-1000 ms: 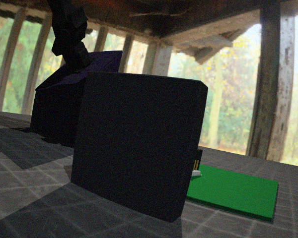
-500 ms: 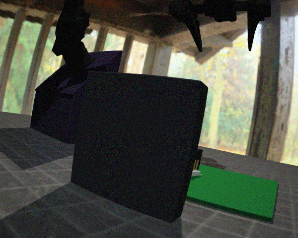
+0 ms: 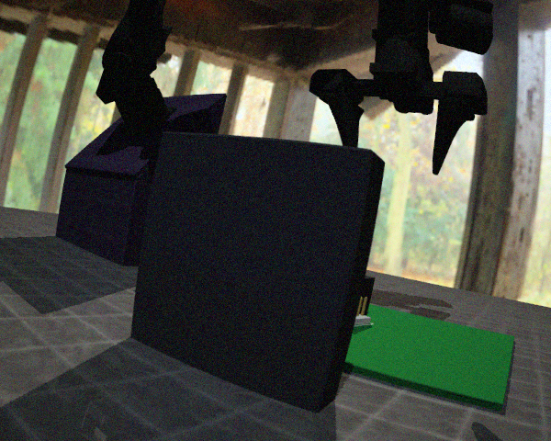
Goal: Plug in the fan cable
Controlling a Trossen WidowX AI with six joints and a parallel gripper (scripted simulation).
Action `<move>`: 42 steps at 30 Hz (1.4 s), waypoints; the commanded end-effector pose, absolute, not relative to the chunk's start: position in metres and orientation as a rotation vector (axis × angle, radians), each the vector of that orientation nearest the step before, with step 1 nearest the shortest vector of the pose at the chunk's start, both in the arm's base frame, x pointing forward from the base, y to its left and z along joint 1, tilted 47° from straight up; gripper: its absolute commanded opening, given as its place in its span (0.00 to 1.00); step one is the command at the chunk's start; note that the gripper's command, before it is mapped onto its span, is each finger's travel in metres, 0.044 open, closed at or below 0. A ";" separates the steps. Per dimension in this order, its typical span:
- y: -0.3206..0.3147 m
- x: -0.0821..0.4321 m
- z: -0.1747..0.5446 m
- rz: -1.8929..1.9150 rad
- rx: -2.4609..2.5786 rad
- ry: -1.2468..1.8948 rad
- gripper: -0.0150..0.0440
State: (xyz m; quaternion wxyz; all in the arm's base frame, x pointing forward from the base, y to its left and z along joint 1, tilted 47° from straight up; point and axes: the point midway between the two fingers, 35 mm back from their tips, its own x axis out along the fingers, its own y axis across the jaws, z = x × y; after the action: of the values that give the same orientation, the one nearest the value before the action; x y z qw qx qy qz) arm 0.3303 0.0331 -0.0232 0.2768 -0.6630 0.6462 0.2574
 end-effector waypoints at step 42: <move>-0.068 0.324 -0.113 0.689 -1.783 1.778 1.00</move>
State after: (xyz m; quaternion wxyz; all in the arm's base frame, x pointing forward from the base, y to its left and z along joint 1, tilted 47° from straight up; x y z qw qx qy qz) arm 0.3267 -0.0627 -0.1079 0.2688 -0.6595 0.6545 0.2537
